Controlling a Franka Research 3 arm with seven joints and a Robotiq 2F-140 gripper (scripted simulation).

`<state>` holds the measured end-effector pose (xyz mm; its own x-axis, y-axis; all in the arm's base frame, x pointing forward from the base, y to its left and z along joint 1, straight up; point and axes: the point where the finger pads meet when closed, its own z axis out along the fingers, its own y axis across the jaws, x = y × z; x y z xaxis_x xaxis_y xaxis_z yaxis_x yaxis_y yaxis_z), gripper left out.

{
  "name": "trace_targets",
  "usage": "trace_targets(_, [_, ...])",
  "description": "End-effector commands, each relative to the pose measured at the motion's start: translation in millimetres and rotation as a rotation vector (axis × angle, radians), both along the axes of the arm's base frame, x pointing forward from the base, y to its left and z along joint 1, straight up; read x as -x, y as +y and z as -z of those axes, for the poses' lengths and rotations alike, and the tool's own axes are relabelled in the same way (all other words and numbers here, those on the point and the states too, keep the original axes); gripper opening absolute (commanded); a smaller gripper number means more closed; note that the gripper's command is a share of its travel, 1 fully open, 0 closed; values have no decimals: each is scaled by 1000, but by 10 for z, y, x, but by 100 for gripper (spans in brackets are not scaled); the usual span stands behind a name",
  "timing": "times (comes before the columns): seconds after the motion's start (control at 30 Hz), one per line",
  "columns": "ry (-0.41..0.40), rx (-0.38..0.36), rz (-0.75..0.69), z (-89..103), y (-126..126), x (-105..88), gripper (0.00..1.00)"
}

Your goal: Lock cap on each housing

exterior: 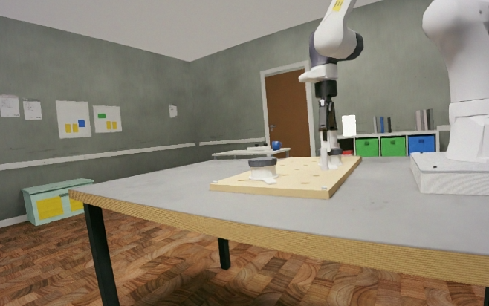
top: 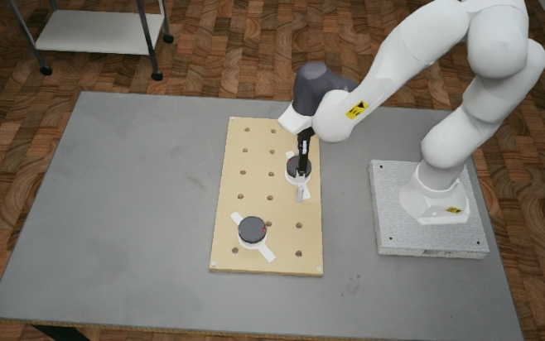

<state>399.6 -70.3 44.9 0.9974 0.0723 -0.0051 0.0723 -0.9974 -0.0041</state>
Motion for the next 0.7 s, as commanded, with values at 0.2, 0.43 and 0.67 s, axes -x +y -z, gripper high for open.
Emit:
trace_targets(0.2, [-5, 4, 12, 35, -8, -17, 78])
trace_targets(0.43, [-5, 4, 12, 44, -8, -17, 78])
trace_targets(0.67, [-5, 4, 12, 45, -8, -17, 78])
